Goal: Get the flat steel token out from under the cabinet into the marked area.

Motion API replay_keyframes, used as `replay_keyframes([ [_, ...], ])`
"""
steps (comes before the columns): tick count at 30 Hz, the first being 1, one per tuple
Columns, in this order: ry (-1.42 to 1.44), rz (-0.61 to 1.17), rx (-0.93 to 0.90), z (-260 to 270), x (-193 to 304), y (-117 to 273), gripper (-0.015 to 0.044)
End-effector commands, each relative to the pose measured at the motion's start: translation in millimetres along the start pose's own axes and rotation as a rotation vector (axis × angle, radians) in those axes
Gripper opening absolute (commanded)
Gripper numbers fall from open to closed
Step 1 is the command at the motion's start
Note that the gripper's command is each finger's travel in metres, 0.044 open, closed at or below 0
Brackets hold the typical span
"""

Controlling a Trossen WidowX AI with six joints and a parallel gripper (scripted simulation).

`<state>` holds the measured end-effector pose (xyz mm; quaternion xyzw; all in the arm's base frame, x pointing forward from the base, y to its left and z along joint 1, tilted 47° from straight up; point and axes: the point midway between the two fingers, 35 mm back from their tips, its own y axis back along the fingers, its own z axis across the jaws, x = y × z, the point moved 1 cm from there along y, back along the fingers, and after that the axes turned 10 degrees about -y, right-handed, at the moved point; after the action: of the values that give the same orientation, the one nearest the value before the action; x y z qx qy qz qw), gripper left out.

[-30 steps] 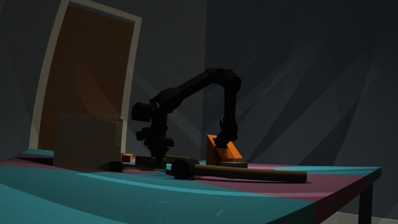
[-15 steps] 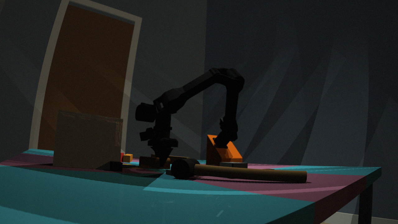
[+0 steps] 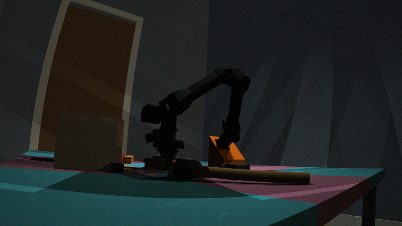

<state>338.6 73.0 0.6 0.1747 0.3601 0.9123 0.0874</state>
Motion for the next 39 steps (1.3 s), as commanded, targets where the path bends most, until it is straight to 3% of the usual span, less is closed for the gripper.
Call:
replay_keyframes([
  [1, -0.005, 0.003, 0.001, -1.2, 5.8, -0.9, 0.0000],
  [39, -0.007, 0.005, 0.001, -6.9, 46.5, -1.1, 0.0000],
])
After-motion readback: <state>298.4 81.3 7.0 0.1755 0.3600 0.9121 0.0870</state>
